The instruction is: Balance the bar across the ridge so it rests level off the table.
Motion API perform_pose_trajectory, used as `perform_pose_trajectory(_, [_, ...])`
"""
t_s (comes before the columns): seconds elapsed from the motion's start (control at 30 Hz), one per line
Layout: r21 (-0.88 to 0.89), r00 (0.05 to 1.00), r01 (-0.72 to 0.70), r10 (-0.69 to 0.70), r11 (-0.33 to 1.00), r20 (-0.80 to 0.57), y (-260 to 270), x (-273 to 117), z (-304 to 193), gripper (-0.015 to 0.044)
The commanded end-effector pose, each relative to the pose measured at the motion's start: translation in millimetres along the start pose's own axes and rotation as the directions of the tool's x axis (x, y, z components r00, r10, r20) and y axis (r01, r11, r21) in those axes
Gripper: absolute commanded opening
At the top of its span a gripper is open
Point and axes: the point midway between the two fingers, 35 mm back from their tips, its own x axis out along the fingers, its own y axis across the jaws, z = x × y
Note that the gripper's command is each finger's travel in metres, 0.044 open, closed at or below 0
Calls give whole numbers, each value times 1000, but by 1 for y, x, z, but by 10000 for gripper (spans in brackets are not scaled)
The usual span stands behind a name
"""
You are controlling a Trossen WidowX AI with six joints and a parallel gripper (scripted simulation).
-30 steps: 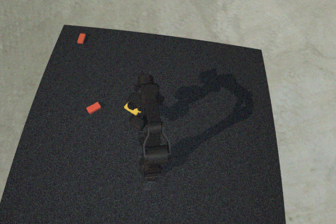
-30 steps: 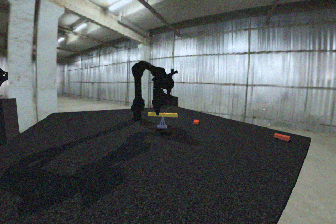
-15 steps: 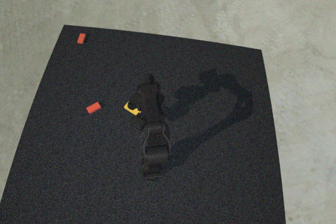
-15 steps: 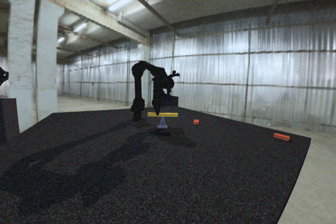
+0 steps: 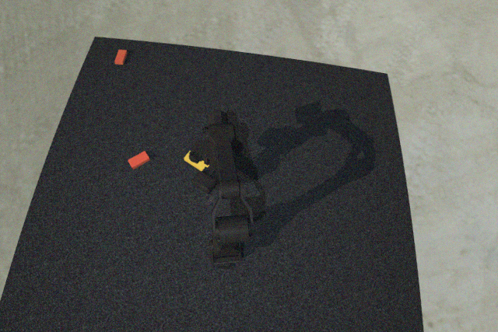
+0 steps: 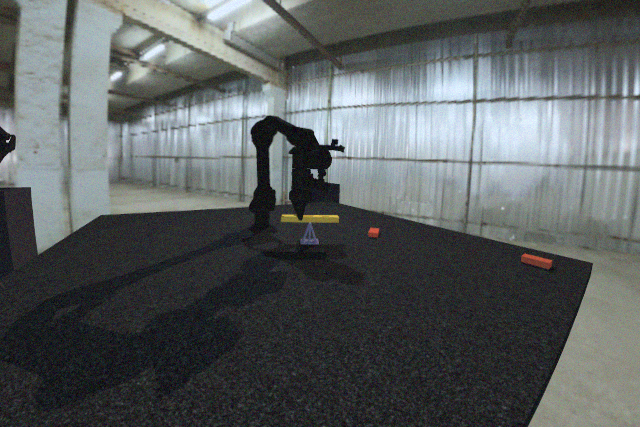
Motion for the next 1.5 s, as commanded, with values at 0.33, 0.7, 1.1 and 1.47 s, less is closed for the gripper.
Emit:
perform_pose_trajectory(0.33, [0, 1000, 0, 0, 1000, 0, 0, 0, 0, 0])
perform_pose_trajectory(0.7, [0, 1000, 0, 0, 1000, 0, 0, 0, 0, 53])
perform_pose_trajectory(1.1, [0, 1000, 0, 0, 1000, 0, 0, 0, 0, 167])
perform_pose_trajectory(1.47, [0, 1000, 0, 0, 1000, 0, 0, 0, 0, 168])
